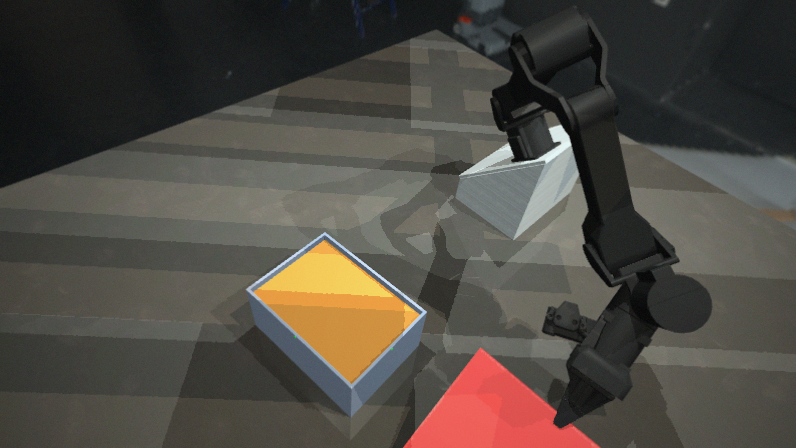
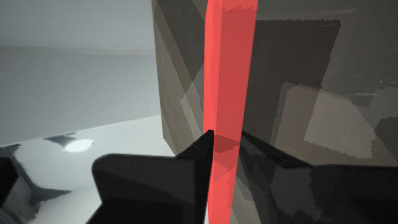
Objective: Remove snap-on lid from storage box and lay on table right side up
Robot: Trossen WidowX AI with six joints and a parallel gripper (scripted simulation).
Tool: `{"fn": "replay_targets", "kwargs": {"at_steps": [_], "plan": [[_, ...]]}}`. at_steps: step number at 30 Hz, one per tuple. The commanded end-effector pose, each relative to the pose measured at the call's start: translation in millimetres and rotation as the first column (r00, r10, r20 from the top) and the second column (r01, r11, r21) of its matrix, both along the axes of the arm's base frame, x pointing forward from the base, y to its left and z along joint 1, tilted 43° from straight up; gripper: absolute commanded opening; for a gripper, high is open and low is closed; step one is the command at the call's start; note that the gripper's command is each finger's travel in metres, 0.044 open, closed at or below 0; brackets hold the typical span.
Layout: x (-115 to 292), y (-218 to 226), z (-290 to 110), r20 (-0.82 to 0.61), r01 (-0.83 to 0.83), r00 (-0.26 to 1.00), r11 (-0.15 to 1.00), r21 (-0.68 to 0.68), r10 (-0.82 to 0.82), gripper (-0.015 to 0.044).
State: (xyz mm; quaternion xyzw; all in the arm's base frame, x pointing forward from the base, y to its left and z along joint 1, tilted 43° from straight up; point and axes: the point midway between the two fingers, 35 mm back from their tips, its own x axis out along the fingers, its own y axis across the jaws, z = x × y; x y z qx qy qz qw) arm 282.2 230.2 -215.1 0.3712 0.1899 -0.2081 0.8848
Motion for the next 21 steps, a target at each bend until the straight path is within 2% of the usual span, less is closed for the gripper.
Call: {"fn": "replay_targets", "kwargs": {"at_steps": [1,21], "plan": [[1,-17,-12,-0.026,0.017,1.000,0.999,-0.030,-0.018,0.0000],[3,-28,-24,-0.025,0.017,1.000,0.999,-0.031,-0.018,0.0000]]}}
